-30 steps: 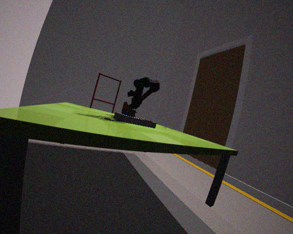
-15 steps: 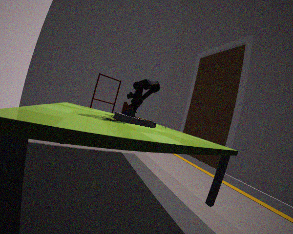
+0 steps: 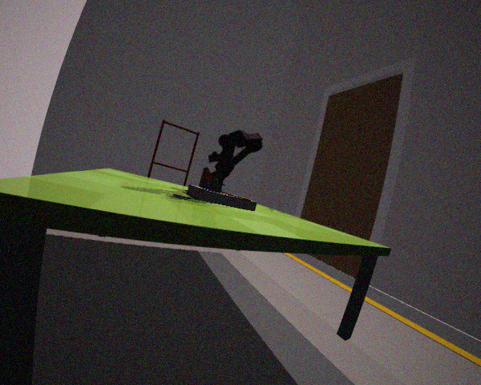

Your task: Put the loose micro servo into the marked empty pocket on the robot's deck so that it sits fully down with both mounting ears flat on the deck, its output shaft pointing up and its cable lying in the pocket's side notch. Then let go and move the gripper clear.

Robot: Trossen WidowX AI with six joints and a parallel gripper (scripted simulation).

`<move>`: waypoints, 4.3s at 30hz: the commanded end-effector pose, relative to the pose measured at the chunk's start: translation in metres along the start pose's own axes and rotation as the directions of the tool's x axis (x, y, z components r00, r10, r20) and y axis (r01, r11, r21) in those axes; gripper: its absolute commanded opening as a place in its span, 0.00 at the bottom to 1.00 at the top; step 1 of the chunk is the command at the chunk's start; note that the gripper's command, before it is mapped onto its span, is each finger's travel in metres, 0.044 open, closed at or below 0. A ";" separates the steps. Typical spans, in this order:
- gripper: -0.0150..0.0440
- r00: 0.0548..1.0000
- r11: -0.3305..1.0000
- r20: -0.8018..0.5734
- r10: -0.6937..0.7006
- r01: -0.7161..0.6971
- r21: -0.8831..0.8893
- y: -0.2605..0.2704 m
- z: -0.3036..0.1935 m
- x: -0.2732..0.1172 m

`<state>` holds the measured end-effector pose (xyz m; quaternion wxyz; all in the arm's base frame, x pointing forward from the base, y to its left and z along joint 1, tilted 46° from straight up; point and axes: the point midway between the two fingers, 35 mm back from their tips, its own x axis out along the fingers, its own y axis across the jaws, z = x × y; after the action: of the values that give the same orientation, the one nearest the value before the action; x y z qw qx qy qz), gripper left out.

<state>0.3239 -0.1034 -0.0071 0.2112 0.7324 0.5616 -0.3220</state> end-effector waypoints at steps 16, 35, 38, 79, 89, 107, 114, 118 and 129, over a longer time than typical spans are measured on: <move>0.25 1.000 1.000 -0.001 0.001 -0.001 0.004 -0.014 0.000 -0.029; 0.25 1.000 1.000 -0.004 -0.001 0.001 0.006 -0.044 -0.044 -0.029; 0.25 1.000 1.000 -0.004 -0.002 0.002 0.006 -0.049 -0.060 -0.029; 0.25 1.000 0.648 -0.008 -0.003 -0.004 -0.761 -0.065 -0.119 -0.029; 0.25 1.000 0.355 -0.008 -0.003 -0.006 -0.935 -0.065 -0.119 -0.029; 0.25 1.000 -0.245 -0.008 -0.003 -0.008 -0.969 -0.065 -0.119 -0.029; 0.25 1.000 -0.267 -0.008 -0.003 -0.008 -0.964 -0.069 -0.117 -0.029; 0.25 1.000 -0.266 -0.007 -0.004 -0.008 -0.964 -0.083 -0.113 -0.029; 0.25 1.000 -0.264 -0.006 -0.006 -0.008 -0.965 -0.133 -0.099 -0.029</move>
<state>0.2271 -0.0197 0.0907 0.7062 0.2808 0.5977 0.2554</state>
